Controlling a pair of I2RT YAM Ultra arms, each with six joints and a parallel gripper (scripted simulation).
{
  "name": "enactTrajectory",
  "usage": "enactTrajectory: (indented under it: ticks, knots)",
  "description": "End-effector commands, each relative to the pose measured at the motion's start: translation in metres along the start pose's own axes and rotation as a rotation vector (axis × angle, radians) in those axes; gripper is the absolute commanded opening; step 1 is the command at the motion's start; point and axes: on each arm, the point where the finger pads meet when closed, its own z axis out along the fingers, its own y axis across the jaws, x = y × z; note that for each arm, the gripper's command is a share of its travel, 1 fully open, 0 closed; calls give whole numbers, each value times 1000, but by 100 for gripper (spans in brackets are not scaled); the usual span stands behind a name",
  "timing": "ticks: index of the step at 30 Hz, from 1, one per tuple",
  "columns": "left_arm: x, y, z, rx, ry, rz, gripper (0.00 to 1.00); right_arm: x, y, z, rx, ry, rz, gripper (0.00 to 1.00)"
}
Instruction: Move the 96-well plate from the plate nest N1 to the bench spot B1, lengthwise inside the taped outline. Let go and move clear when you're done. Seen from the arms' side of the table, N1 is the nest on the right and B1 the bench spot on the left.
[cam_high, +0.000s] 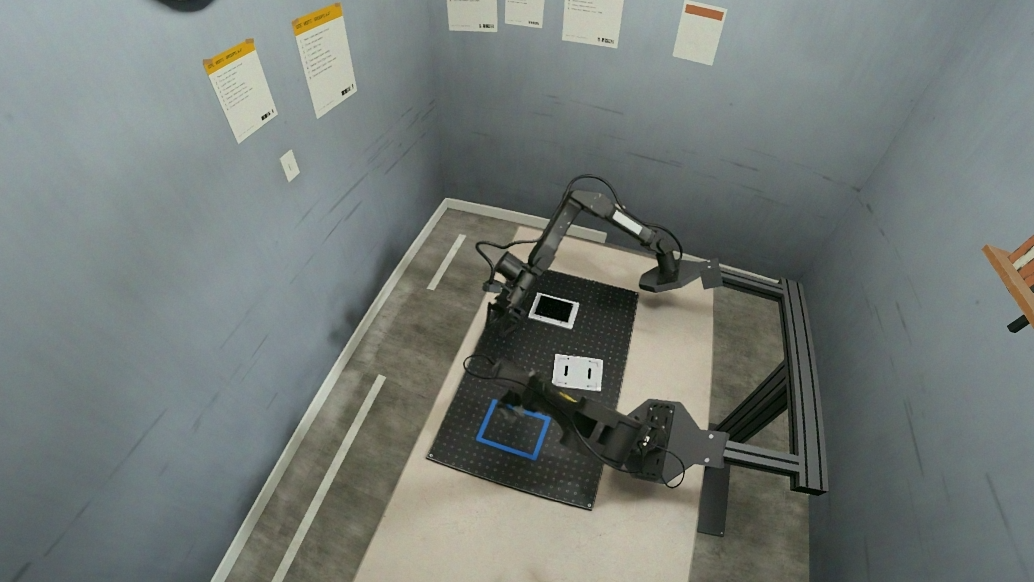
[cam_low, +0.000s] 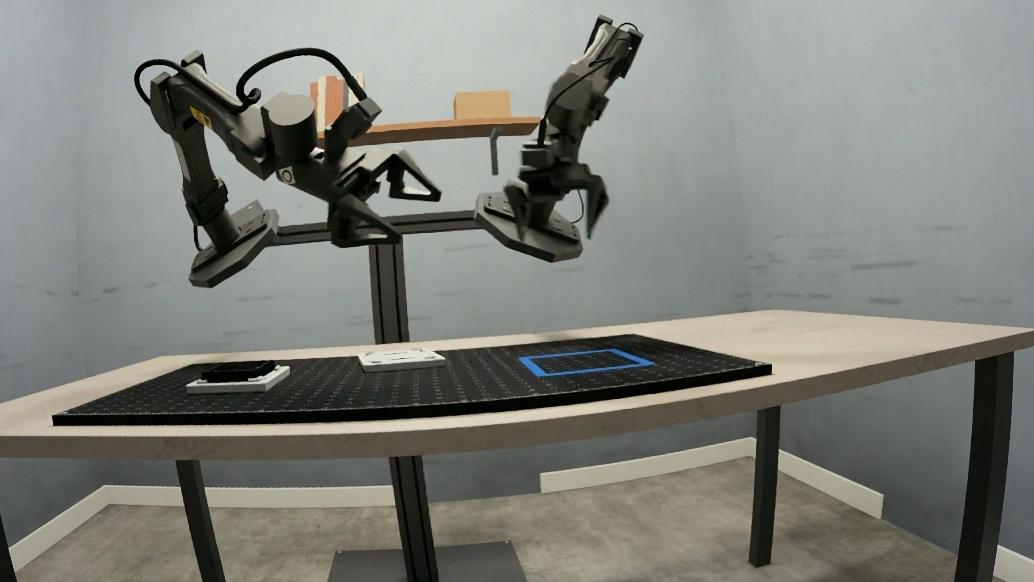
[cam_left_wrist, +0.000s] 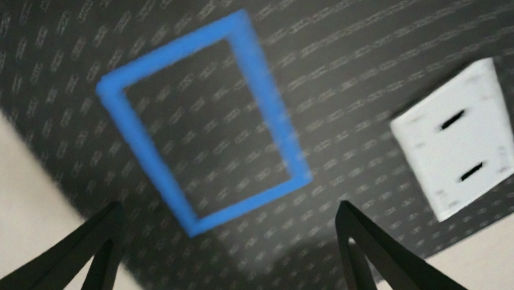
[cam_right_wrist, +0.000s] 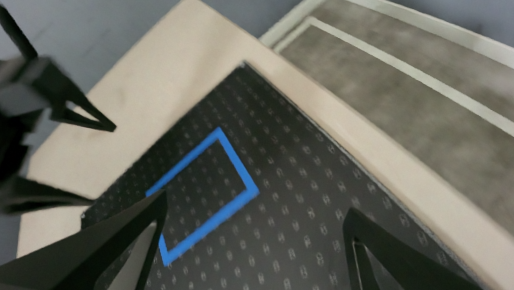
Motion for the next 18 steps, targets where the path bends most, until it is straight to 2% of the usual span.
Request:
enactTrajectory:
  ticks: [1, 5, 10, 12, 18]
  knots:
    - [-34, -34, 2, -58, -118, 46, 100, -14, -10, -31, 133, -92, 2, 100]
    - [-57, -95, -15, -30, -233, 127, 100, 22, -28, -64, 263, -52, 34, 100]
    - [-69, -172, -51, 27, -376, 222, 100, 74, -48, -109, 425, 6, 73, 100]
    - [-69, -172, -51, 27, -376, 222, 100, 74, -48, -109, 425, 6, 73, 100]
    - [-62, -258, -112, 116, -557, 317, 100, 145, -78, -174, 659, 79, 128, 100]
